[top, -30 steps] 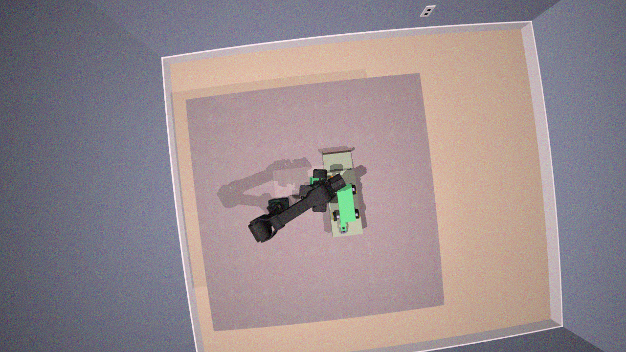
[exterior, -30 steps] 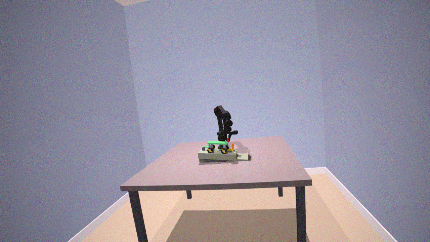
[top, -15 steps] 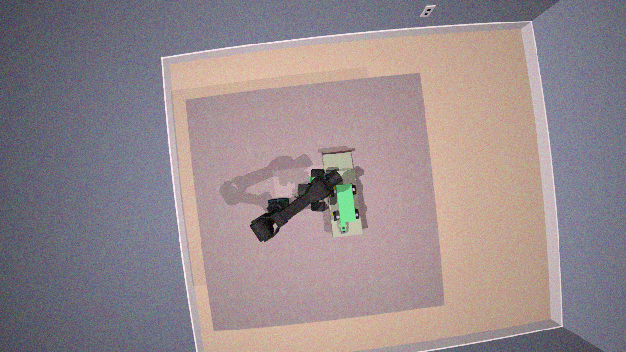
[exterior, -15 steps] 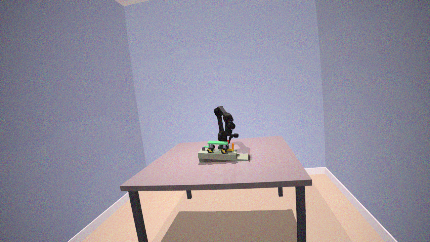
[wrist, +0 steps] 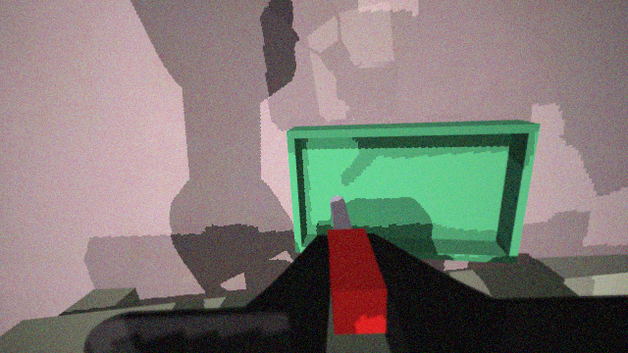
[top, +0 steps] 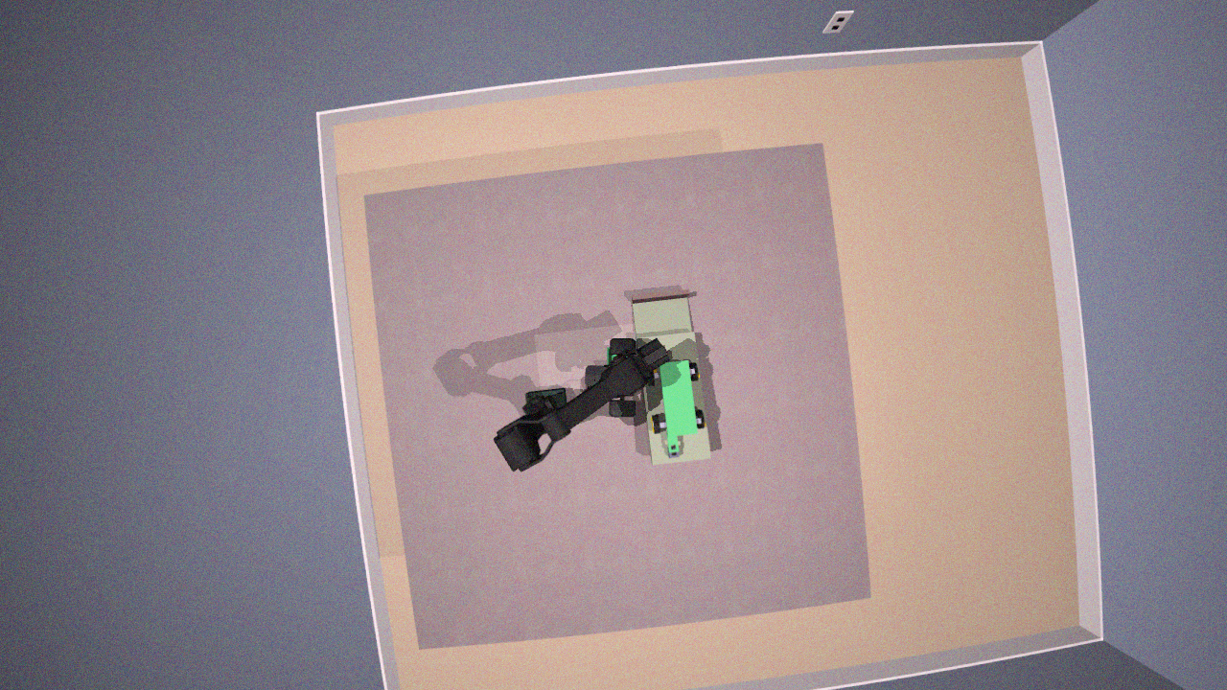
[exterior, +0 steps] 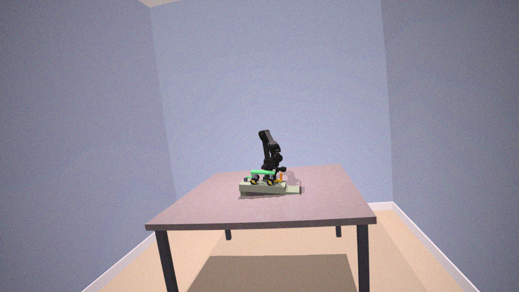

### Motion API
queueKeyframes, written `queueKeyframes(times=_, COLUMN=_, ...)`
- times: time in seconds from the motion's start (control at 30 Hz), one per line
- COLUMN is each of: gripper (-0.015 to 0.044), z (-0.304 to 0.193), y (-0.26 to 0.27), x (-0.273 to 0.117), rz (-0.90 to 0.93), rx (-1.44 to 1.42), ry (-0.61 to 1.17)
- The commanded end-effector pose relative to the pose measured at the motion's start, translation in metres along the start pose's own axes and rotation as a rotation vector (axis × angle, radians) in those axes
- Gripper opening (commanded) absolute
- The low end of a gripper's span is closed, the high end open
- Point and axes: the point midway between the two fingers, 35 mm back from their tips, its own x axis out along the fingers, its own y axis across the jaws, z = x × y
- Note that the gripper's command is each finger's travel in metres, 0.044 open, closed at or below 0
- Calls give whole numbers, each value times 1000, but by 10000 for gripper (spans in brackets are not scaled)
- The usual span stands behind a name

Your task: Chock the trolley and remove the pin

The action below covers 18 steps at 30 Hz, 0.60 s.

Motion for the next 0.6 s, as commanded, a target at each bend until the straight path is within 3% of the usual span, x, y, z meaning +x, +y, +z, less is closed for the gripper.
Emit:
queueKeyframes(times=0.0, gripper=0, z=2, y=6, x=12, rz=8, rx=-4, ry=-3)
queueKeyframes(times=0.13, gripper=0, z=2, y=6, x=14, rz=8, rx=-4, ry=-3)
queueKeyframes(times=0.37, gripper=184, z=2, y=2, x=13, rz=8, rx=-4, ry=-3)
queueKeyframes(times=0.57, gripper=190, z=3, y=-2, x=14, rz=8, rx=-4, ry=-3)
